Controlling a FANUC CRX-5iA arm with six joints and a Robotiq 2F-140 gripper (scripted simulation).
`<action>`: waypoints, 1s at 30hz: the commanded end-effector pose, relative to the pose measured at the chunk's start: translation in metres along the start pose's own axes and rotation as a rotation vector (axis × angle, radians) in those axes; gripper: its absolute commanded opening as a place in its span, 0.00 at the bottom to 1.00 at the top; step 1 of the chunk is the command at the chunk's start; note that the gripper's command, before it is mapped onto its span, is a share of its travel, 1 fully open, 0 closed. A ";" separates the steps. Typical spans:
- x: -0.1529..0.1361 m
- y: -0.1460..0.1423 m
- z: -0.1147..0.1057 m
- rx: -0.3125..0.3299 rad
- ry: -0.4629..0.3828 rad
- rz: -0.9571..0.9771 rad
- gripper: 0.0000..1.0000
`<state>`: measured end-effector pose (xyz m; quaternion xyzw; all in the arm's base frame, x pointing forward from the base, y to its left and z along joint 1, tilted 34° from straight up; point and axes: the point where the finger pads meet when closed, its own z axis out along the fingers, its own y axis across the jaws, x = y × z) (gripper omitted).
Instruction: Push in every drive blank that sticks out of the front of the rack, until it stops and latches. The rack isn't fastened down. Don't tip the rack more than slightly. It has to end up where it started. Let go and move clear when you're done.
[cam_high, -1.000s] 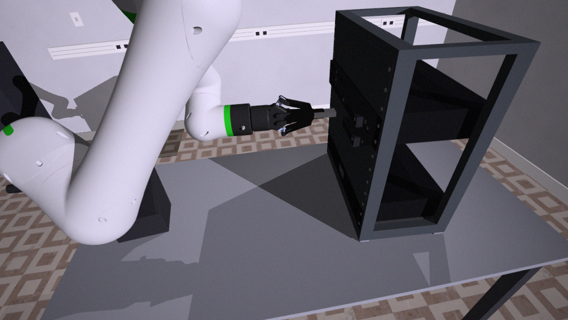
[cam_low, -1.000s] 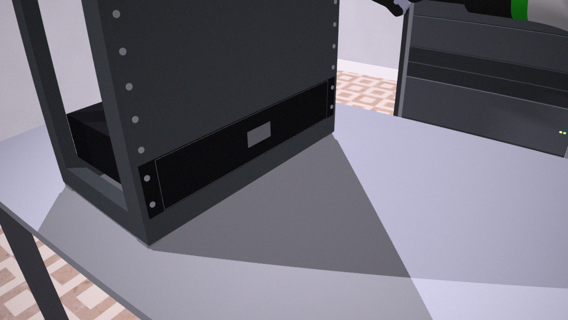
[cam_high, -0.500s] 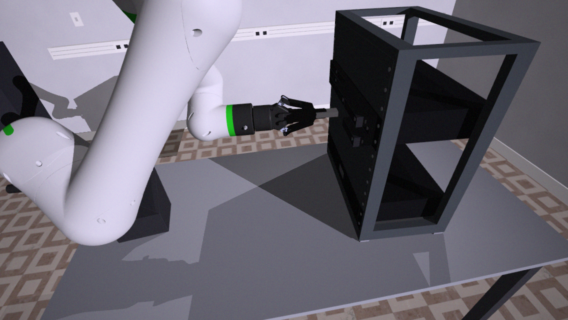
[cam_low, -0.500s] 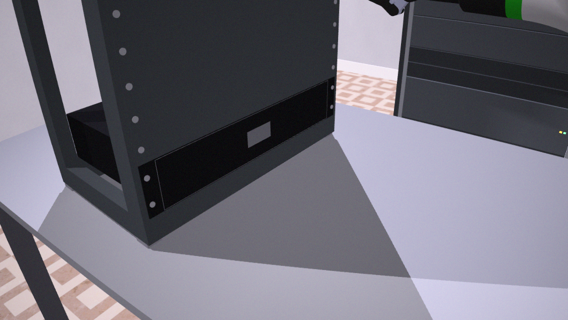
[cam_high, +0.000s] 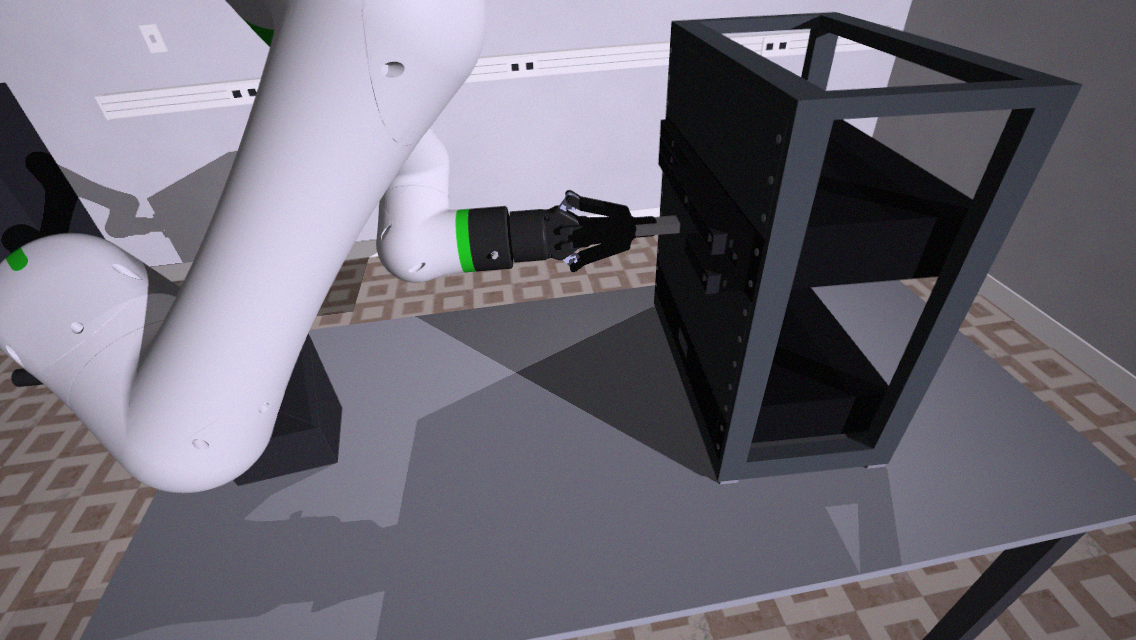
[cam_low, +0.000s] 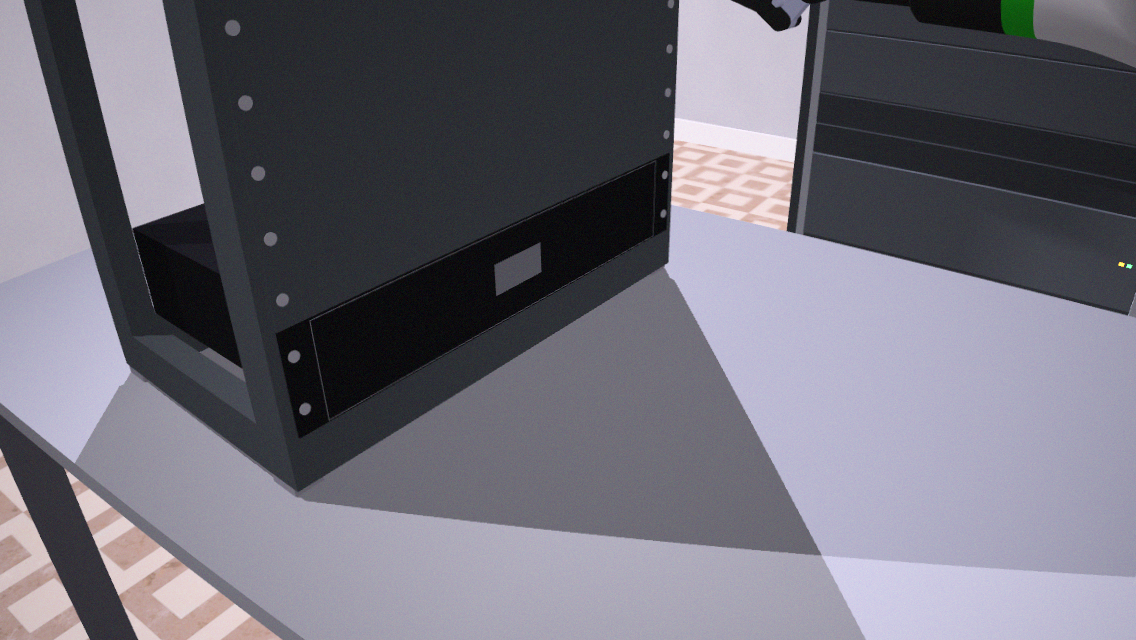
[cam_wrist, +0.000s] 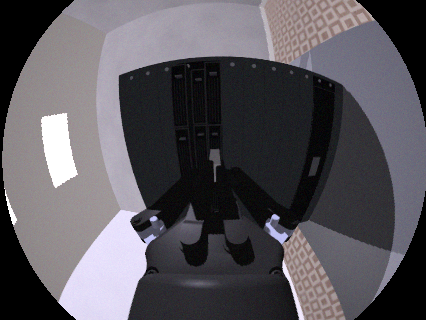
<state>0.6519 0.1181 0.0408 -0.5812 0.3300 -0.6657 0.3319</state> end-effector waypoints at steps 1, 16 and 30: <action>0.000 -0.001 0.003 0.002 0.000 0.001 0.10; 0.000 -0.001 0.009 0.002 0.000 0.001 0.10; 0.000 -0.001 0.019 0.002 0.000 0.001 0.10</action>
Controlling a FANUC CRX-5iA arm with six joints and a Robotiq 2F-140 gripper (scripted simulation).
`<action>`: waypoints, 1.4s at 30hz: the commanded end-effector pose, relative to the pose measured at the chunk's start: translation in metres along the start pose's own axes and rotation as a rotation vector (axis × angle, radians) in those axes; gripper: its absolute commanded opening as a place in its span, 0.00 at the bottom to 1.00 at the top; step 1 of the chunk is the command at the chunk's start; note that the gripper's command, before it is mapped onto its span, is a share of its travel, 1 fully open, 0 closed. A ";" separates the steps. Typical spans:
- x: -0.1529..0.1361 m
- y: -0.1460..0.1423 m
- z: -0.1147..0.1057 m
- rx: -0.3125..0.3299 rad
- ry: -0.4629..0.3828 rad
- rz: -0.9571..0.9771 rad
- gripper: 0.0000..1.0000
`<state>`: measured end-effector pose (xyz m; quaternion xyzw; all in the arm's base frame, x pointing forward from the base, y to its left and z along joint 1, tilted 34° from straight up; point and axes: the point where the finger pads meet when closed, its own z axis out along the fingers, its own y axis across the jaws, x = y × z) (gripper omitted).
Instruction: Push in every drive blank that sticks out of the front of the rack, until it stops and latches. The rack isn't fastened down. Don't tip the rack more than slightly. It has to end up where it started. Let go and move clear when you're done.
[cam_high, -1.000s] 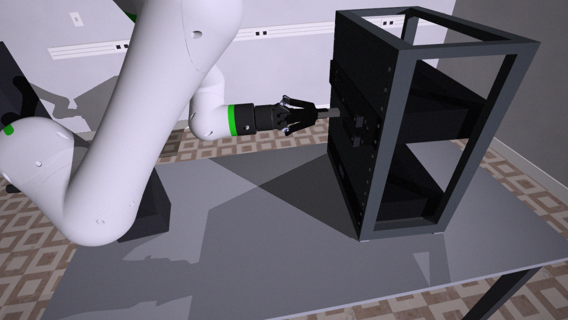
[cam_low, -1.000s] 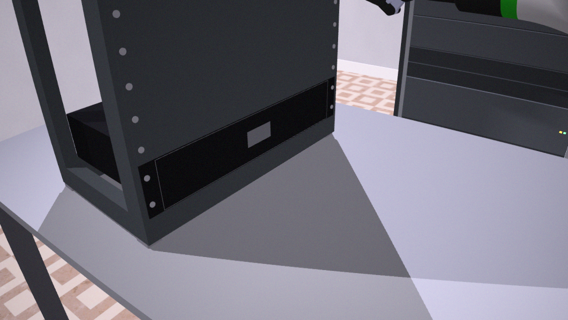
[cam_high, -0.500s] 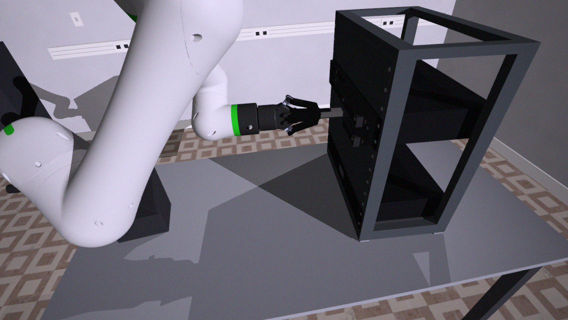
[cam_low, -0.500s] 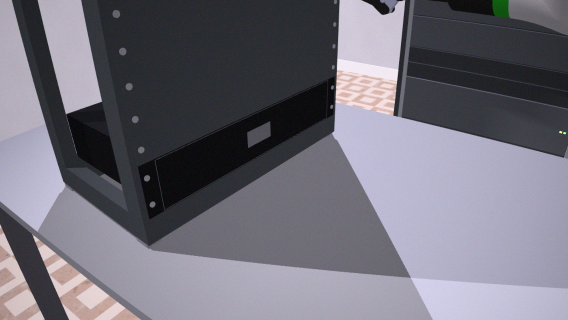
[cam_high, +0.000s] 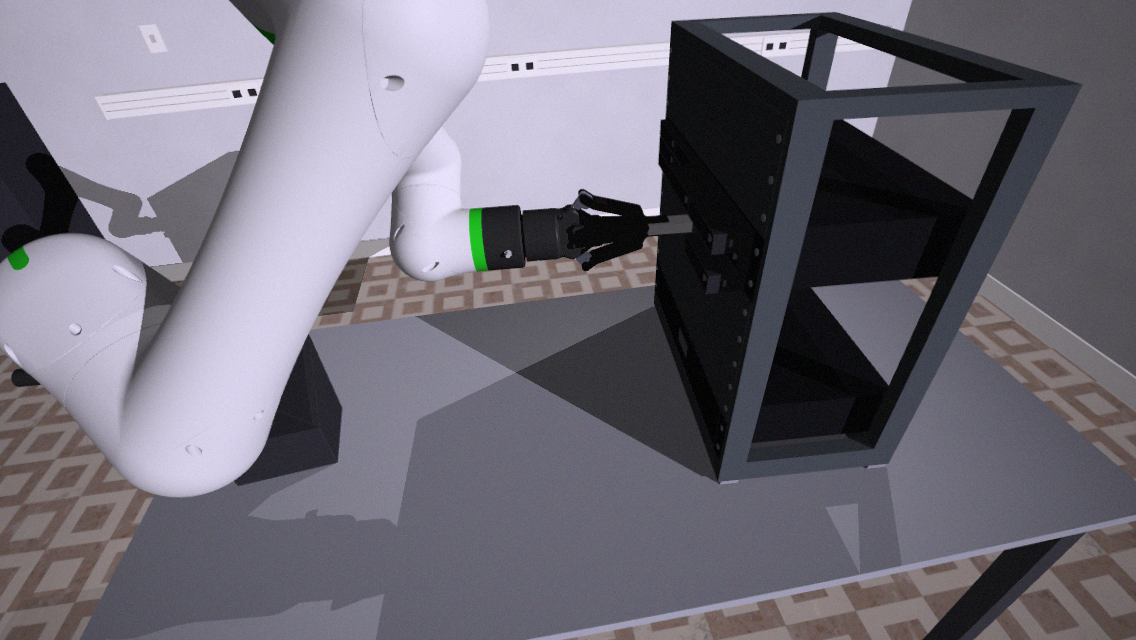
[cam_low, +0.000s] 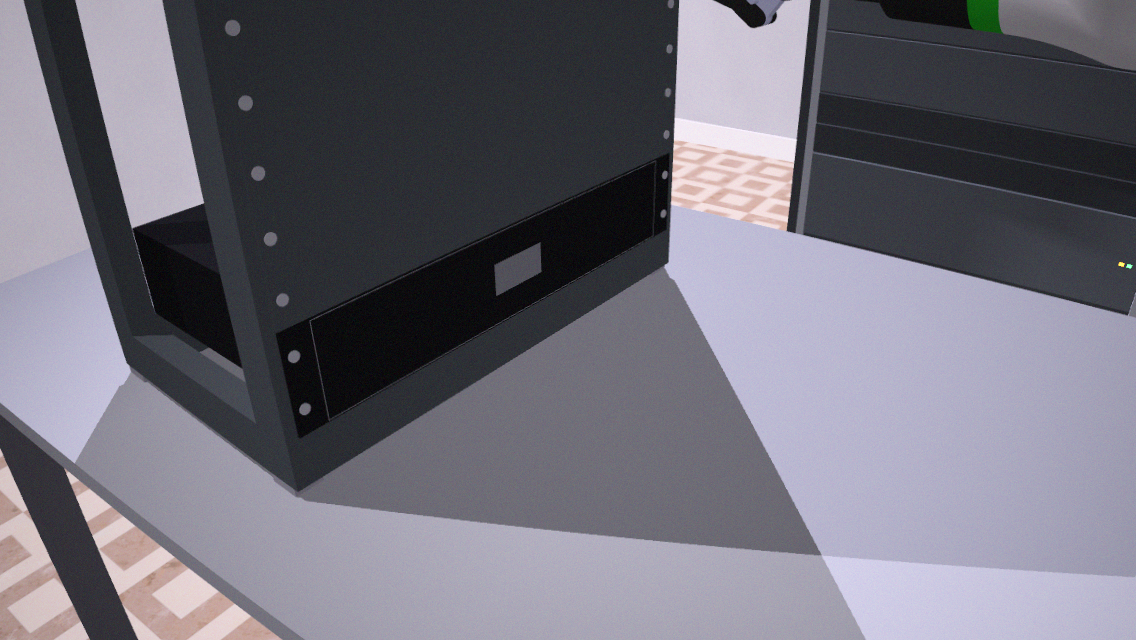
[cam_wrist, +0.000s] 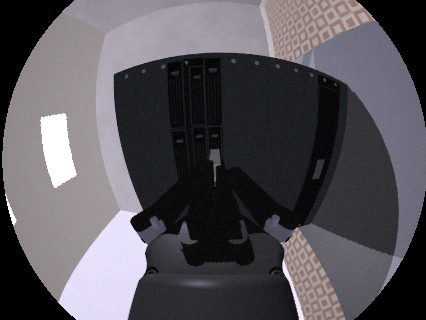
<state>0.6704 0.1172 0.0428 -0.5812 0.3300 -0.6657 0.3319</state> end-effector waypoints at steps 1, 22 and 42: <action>0.000 -0.001 0.000 0.002 0.000 0.001 0.10; 0.000 -0.001 0.003 0.002 0.000 0.001 0.10; 0.000 -0.001 0.007 0.002 0.000 0.001 0.10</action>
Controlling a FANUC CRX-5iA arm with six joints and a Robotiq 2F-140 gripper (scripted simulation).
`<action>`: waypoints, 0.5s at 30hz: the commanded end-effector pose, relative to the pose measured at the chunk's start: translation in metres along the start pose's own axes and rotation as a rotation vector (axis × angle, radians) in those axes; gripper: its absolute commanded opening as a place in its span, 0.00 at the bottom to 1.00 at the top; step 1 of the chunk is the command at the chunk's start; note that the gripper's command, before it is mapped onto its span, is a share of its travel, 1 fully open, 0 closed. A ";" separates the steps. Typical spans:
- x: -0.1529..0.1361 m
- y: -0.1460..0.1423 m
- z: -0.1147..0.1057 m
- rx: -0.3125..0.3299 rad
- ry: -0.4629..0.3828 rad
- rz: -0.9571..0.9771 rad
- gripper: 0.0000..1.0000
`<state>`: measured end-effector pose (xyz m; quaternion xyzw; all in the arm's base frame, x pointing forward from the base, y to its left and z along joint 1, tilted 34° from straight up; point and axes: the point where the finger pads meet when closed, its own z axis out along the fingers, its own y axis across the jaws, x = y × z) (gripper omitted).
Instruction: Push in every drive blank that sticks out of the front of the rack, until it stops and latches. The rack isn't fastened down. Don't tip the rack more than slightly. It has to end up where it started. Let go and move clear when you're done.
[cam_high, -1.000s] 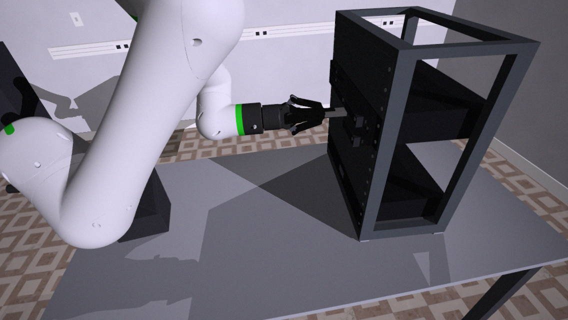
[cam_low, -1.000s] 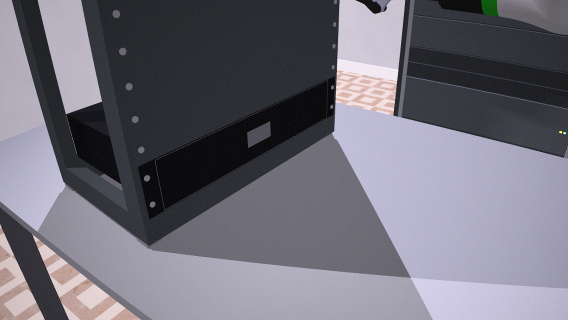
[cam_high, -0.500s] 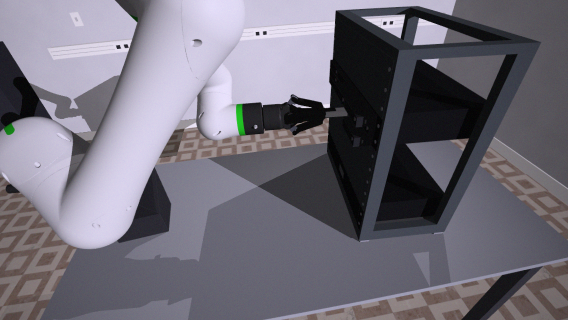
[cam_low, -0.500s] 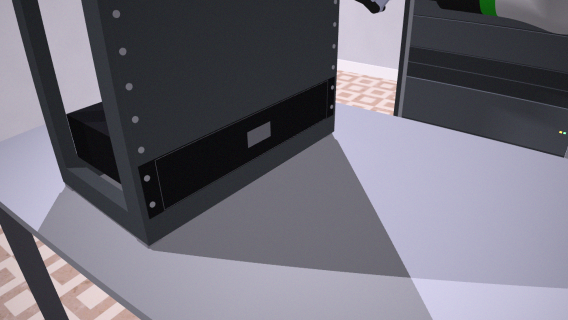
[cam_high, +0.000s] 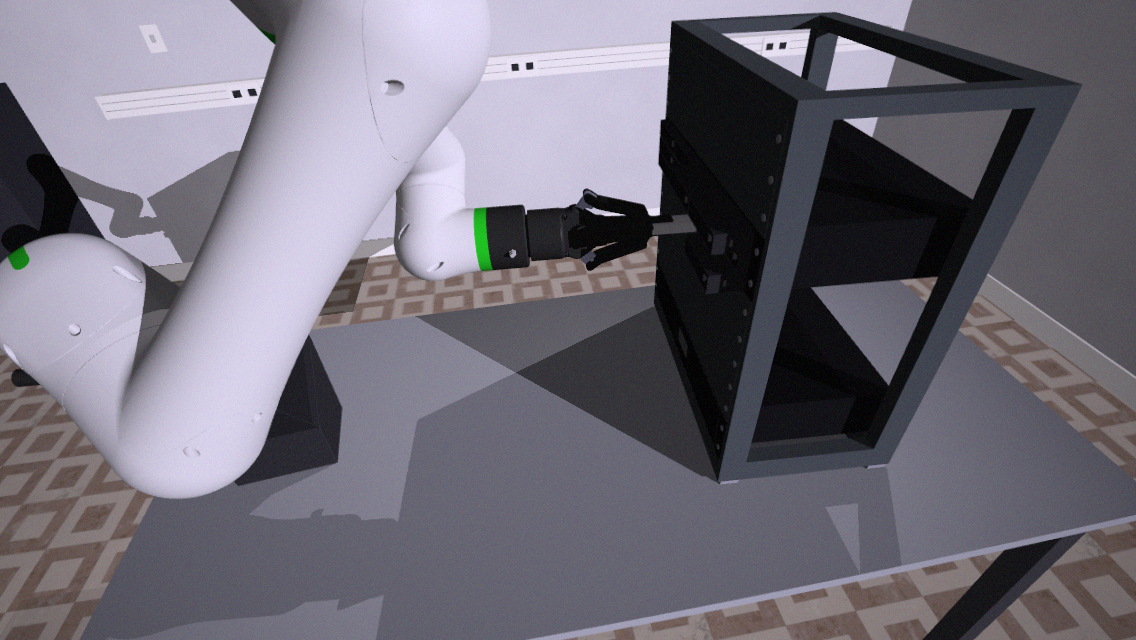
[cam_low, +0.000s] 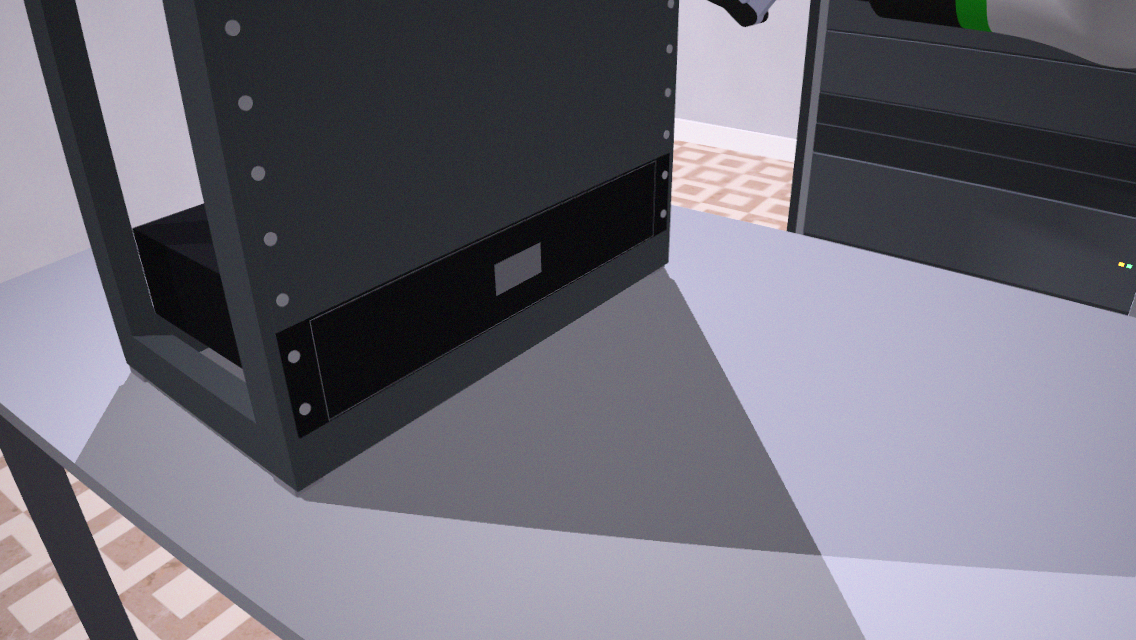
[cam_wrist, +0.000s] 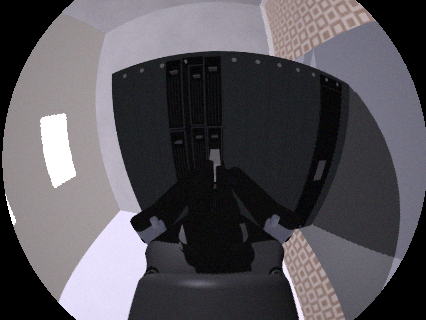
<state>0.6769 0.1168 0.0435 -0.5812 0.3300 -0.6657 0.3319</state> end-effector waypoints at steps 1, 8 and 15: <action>0.000 -0.001 0.002 0.002 0.000 0.001 0.10; 0.000 -0.001 0.003 0.002 0.000 0.001 0.10; 0.000 -0.001 0.003 0.002 0.000 0.001 0.10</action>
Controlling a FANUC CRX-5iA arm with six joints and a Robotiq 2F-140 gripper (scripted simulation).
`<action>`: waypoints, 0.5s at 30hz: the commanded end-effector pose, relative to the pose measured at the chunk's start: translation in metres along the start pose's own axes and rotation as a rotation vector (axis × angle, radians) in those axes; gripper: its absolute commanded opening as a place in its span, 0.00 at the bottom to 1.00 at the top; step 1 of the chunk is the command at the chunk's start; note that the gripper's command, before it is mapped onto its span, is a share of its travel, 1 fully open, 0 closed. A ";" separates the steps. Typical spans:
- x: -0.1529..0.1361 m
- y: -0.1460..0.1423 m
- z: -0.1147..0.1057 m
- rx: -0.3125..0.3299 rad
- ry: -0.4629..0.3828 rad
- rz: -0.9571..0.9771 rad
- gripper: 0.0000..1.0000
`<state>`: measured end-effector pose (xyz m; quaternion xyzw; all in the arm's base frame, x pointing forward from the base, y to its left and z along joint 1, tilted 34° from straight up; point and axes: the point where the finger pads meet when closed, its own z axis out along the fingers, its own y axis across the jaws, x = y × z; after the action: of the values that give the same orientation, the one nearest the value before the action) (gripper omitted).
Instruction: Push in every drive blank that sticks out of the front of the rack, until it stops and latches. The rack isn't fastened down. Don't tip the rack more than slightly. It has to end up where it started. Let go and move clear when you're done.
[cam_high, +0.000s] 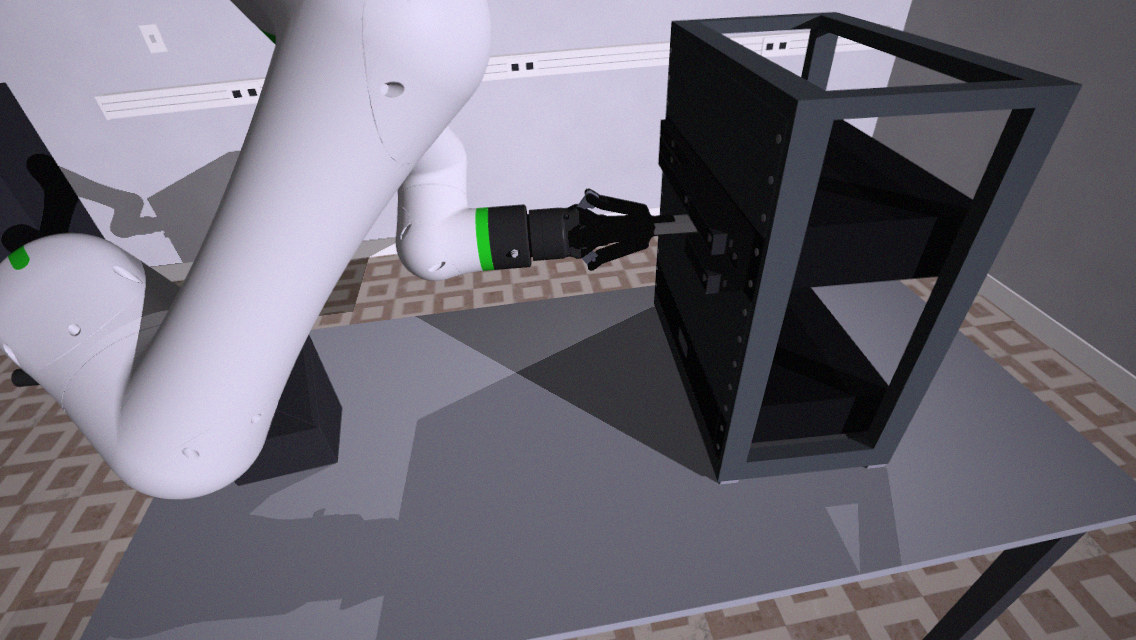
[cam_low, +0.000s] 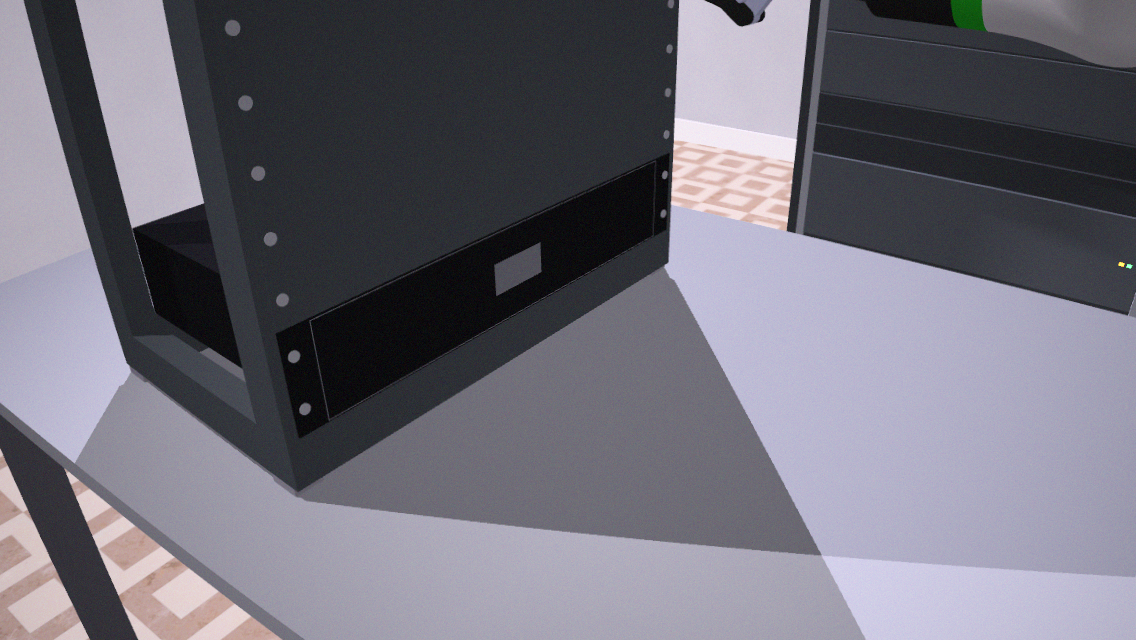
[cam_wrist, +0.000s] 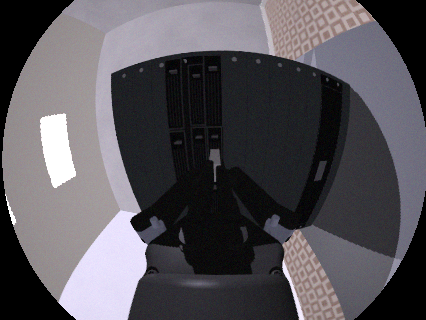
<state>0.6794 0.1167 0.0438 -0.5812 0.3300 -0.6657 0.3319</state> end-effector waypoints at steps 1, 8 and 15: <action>0.000 -0.001 0.001 0.002 0.000 0.001 0.10; 0.000 -0.001 0.003 0.002 0.000 0.001 0.10; 0.000 -0.001 0.003 0.002 0.000 0.001 0.10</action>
<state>0.6824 0.1165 0.0442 -0.5812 0.3300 -0.6657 0.3319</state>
